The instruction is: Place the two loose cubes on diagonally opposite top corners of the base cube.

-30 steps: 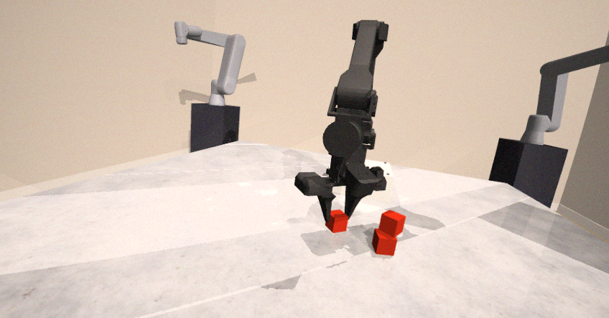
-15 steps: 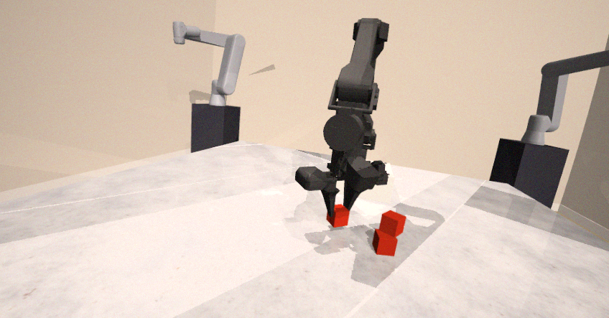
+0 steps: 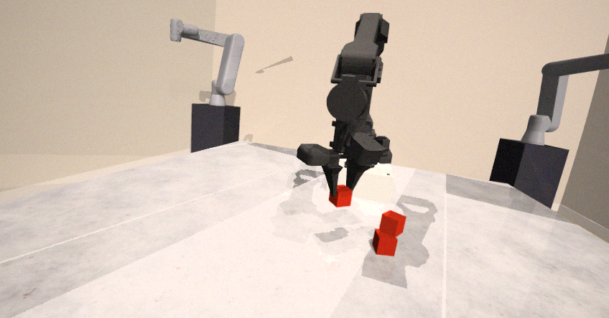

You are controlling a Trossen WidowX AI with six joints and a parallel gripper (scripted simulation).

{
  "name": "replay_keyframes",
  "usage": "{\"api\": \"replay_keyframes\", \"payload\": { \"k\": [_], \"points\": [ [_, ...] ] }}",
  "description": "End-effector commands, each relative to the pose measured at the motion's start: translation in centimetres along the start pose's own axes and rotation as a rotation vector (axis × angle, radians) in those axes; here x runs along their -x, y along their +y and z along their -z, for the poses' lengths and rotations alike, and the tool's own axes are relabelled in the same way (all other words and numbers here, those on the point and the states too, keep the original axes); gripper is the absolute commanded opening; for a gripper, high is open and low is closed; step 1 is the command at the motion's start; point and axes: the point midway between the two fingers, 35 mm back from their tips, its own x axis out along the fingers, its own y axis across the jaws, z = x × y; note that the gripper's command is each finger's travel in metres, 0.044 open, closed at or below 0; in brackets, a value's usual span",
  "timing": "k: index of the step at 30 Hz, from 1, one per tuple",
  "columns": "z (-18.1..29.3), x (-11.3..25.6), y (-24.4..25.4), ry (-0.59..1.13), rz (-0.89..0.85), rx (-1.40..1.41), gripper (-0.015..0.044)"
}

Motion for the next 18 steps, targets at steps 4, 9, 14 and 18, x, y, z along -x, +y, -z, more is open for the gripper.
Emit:
{"api": "replay_keyframes", "payload": {
  "k": [4,9,14,18],
  "points": [
    [0.1,2.2,0.0,-0.006,0.010,0.002,0.0105],
    [0.3,3.8,0.2,-0.006,0.010,0.002,0.0105],
    [0.4,4.9,0.4,-0.006,0.010,0.002,0.0105],
    [-0.1,4.9,0.4,-0.007,0.009,-0.068,0.0105]
  ]
}}
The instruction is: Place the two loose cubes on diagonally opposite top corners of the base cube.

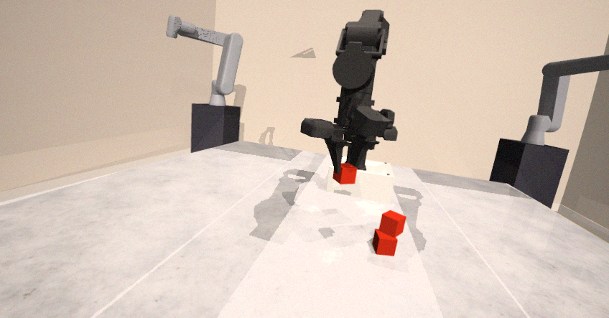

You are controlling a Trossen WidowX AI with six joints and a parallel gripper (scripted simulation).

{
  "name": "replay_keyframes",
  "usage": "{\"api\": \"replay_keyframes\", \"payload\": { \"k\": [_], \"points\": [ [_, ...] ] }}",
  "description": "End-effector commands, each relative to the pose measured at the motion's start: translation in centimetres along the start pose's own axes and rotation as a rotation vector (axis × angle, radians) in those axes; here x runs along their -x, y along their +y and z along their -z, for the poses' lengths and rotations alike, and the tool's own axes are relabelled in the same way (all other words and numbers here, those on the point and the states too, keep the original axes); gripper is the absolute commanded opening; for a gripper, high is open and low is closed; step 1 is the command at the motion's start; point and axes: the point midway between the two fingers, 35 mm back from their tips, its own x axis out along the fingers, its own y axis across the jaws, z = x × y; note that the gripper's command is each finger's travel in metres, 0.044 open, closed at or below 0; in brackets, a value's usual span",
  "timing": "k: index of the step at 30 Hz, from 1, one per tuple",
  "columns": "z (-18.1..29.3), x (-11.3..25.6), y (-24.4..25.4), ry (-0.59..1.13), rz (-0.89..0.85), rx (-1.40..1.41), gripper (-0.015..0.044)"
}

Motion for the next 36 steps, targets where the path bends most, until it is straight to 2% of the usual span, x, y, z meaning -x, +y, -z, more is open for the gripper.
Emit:
{"api": "replay_keyframes", "payload": {
  "k": [1,36],
  "points": [
    [-0.5,0.1,0.1,-0.001,0.004,-0.064,0.0105],
    [-8.5,-0.8,2.9,-0.007,-0.002,-1.053,0.0105]
  ]
}}
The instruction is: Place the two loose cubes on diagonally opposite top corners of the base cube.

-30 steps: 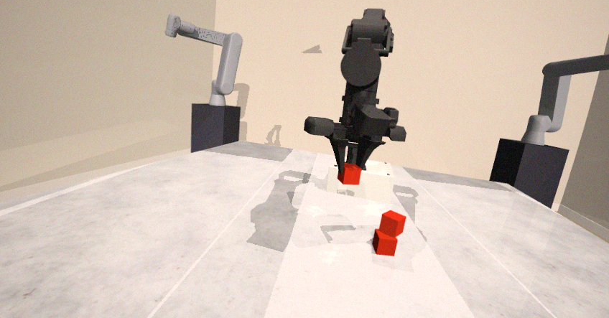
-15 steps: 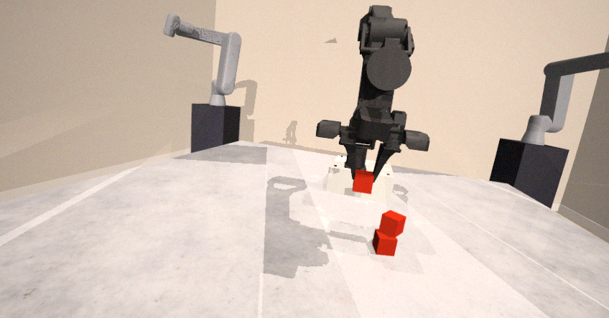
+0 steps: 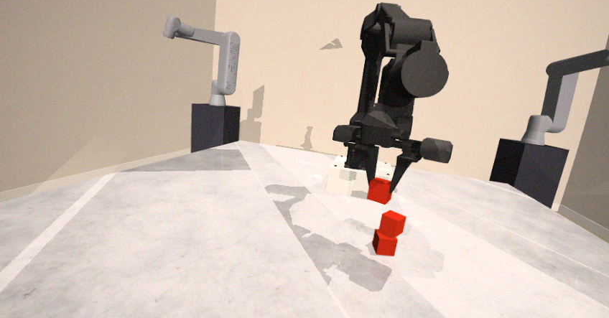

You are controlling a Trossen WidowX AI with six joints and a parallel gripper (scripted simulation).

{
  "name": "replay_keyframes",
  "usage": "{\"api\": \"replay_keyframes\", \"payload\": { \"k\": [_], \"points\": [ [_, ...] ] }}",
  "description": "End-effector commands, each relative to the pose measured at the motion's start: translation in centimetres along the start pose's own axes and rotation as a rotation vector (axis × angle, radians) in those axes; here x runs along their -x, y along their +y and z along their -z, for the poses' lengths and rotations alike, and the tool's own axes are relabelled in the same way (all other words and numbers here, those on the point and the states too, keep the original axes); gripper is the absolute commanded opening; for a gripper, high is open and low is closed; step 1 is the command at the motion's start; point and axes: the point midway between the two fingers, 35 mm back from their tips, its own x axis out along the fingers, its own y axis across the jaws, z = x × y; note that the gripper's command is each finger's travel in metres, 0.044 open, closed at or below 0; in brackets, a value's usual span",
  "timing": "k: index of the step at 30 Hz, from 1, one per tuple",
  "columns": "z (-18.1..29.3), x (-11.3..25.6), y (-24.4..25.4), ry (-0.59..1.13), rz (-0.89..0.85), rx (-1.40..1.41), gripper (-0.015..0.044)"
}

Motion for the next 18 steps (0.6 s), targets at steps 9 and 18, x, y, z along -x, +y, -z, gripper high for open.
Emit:
{"api": "replay_keyframes", "payload": {
  "k": [9,18],
  "points": [
    [-0.1,-0.5,1.7,0.004,0.002,-0.185,0.0105],
    [-0.1,-3.1,1.6,0.004,0.002,-0.194,0.0105]
  ]
}}
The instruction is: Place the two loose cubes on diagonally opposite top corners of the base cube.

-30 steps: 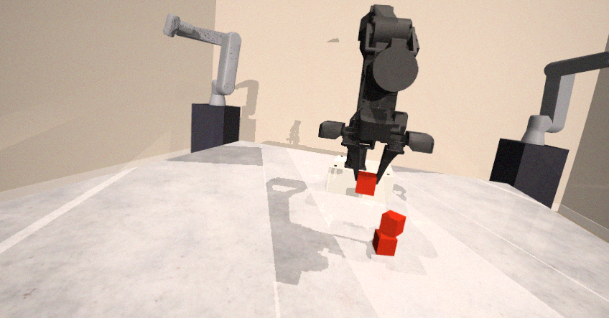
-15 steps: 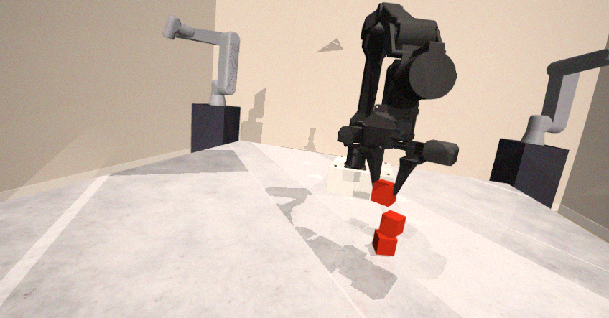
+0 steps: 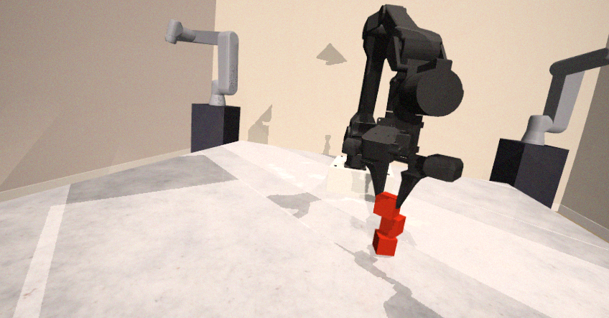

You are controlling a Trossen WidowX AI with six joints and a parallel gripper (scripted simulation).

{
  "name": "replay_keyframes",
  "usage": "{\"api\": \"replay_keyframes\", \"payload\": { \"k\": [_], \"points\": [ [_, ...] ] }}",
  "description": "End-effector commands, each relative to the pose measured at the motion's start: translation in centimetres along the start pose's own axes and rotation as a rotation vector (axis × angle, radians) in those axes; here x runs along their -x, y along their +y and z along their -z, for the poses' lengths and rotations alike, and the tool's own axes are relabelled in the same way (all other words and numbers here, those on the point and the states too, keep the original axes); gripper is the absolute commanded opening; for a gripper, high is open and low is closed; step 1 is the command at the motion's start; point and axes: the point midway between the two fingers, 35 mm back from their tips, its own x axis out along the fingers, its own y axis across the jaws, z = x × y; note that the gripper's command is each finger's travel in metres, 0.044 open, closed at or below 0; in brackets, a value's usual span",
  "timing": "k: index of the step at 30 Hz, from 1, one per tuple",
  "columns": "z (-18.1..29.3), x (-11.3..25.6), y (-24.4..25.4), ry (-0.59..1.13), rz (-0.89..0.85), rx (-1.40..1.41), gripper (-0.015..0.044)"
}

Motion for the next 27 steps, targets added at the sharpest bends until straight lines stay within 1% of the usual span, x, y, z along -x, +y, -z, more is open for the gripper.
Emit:
{"api": "replay_keyframes", "payload": {
  "k": [1,11,21,27],
  "points": [
    [0.1,-1.2,-0.2,0.008,0.008,-0.008,0.0105],
    [0.1,-1.4,-0.2,0.008,0.008,-0.008,0.0105],
    [0.0,-4.2,-0.1,0.008,0.008,-0.002,0.0105],
    [0.0,-4.4,-0.1,0.008,0.008,-0.001,0.0105]
  ]
}}
